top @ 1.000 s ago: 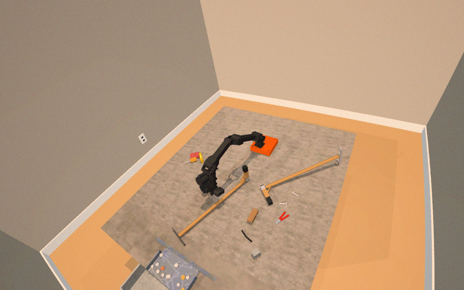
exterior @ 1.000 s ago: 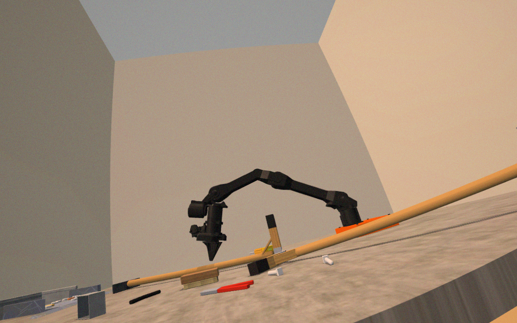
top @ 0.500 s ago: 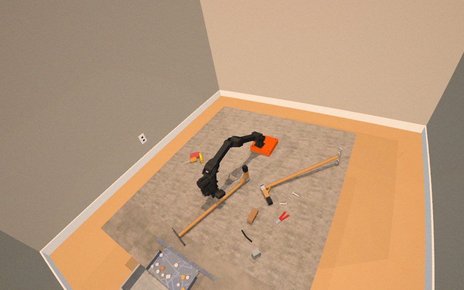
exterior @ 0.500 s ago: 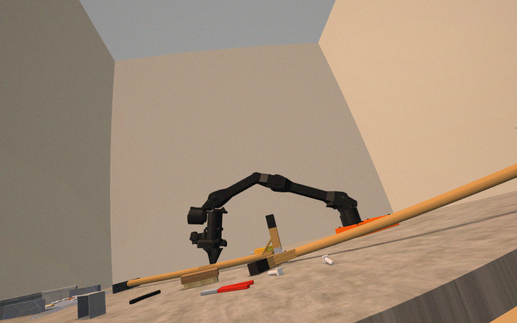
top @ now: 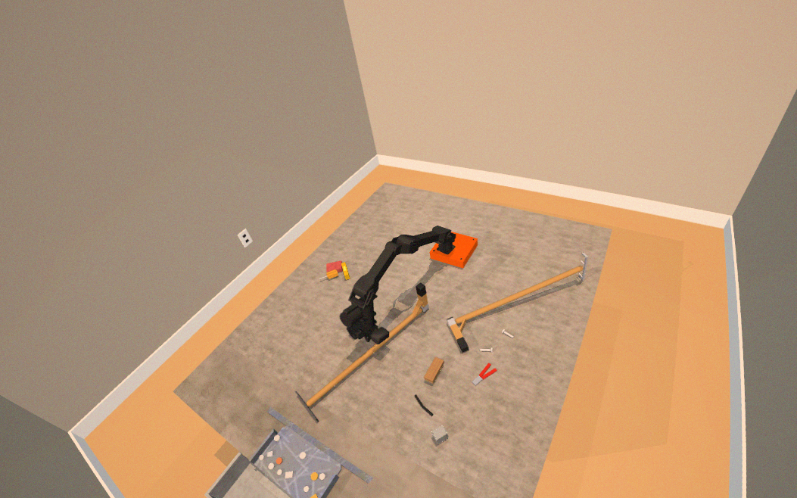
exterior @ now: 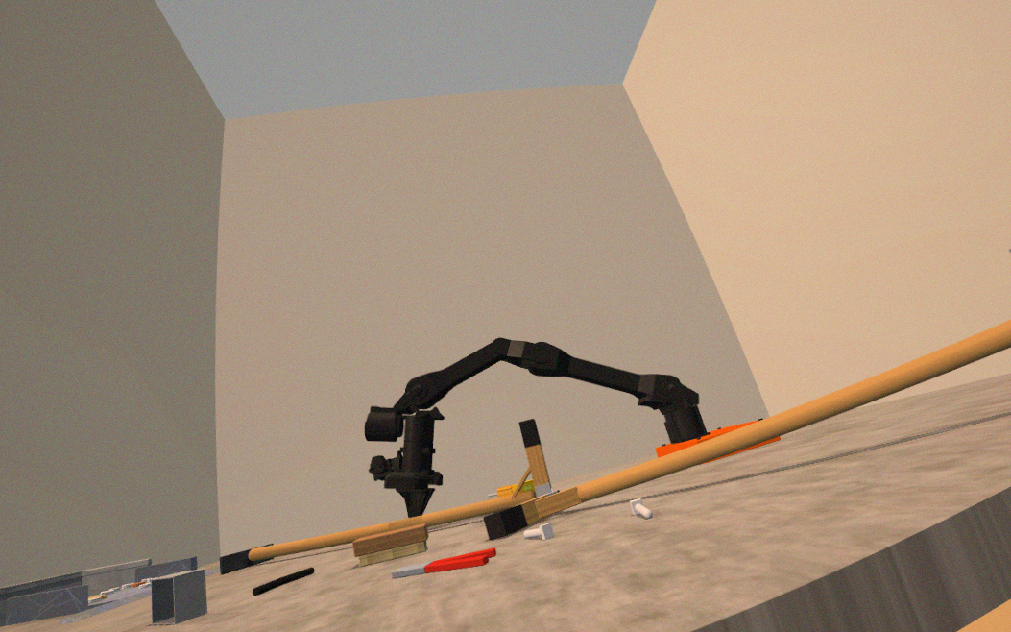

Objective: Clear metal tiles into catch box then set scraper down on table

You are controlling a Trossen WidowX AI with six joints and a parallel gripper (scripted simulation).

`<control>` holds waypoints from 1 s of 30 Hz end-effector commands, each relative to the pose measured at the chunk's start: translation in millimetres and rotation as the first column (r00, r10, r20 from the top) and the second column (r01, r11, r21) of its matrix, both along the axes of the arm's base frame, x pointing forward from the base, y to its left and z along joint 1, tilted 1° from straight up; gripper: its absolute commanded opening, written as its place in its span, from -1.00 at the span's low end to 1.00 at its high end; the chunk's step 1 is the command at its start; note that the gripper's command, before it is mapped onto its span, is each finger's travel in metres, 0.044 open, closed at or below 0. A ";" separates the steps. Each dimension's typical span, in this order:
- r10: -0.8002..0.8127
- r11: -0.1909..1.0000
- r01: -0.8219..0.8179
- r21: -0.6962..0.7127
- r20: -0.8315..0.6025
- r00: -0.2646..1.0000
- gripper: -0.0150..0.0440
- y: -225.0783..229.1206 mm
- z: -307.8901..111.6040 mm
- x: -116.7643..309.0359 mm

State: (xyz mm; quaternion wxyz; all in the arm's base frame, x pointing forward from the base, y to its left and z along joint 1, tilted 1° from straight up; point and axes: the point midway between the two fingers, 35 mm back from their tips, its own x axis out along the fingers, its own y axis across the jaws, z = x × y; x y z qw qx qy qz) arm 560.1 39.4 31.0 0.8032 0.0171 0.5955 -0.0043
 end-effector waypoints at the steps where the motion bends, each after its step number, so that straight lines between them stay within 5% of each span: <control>1: 0.000 1.000 0.000 0.002 0.006 1.000 -0.49 4.9 -0.1 1.2; 30: 0.018 1.000 -0.018 0.006 0.030 0.999 -0.49 33.0 0.1 3.6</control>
